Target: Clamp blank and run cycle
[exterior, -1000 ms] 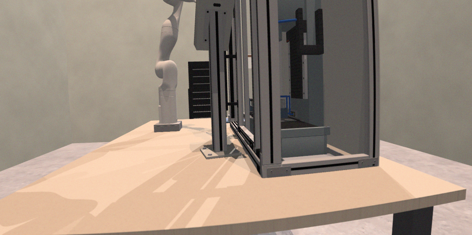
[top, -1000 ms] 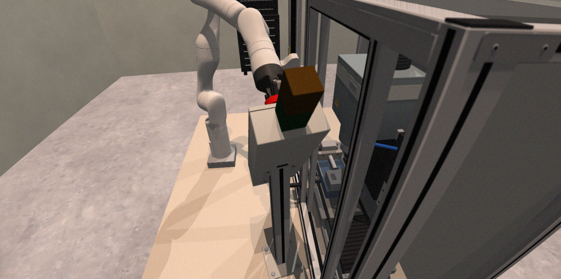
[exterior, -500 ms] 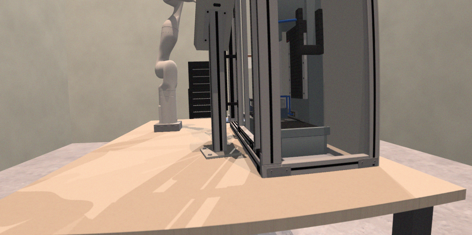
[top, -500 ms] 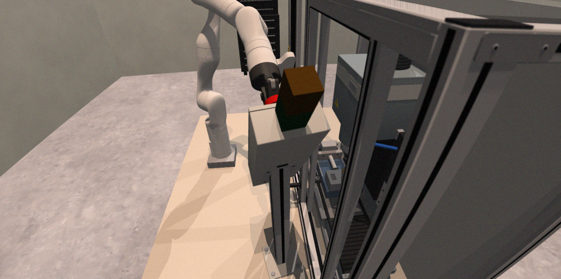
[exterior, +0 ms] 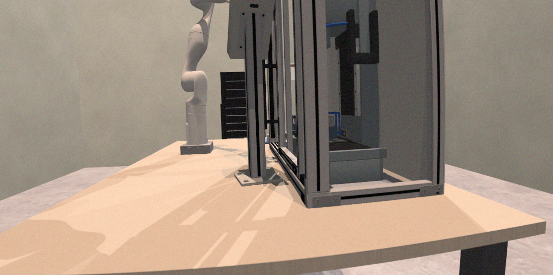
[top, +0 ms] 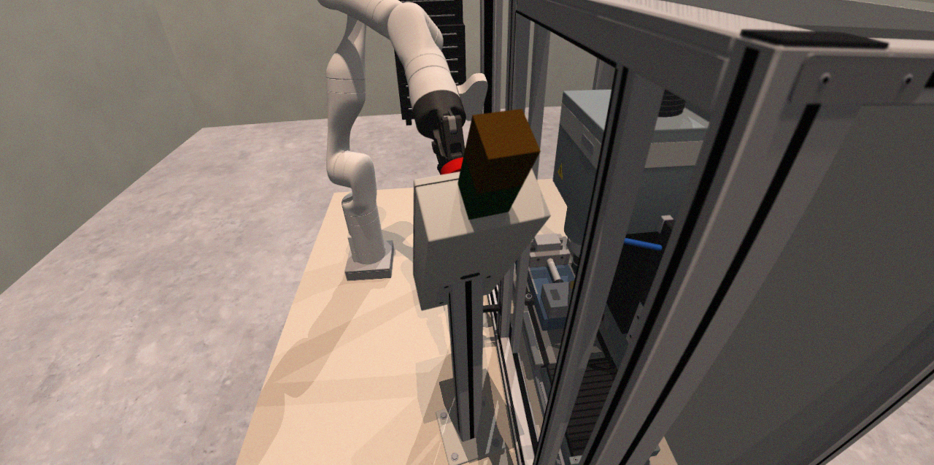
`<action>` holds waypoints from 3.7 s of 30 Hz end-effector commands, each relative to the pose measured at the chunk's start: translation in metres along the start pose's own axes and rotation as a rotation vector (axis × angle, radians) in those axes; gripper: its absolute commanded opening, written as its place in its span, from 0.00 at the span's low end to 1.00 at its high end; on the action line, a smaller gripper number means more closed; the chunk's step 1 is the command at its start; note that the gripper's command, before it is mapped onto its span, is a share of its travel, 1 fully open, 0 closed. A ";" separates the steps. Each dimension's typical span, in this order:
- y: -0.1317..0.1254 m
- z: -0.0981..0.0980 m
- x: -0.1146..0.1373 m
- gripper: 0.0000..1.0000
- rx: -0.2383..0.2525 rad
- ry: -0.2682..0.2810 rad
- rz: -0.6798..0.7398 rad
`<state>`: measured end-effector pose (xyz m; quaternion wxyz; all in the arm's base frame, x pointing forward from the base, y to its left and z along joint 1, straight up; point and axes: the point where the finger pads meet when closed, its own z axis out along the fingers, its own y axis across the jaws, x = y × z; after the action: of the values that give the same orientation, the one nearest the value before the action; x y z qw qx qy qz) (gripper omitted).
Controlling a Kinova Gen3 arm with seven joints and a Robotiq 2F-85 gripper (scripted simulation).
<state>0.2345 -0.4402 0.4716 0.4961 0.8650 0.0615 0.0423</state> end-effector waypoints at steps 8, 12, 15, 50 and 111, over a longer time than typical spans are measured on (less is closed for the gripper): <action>0.000 -0.028 0.004 0.10 -0.002 0.014 -0.020; 0.000 -0.028 0.004 0.10 -0.002 0.014 -0.020; 0.000 -0.028 0.004 0.10 -0.002 0.014 -0.020; 0.000 -0.058 0.007 0.10 -0.002 0.014 -0.020; -0.093 -0.075 -0.017 0.10 0.446 0.008 -0.012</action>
<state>0.2001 -0.3333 0.4308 0.3005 0.9507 0.0711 0.0272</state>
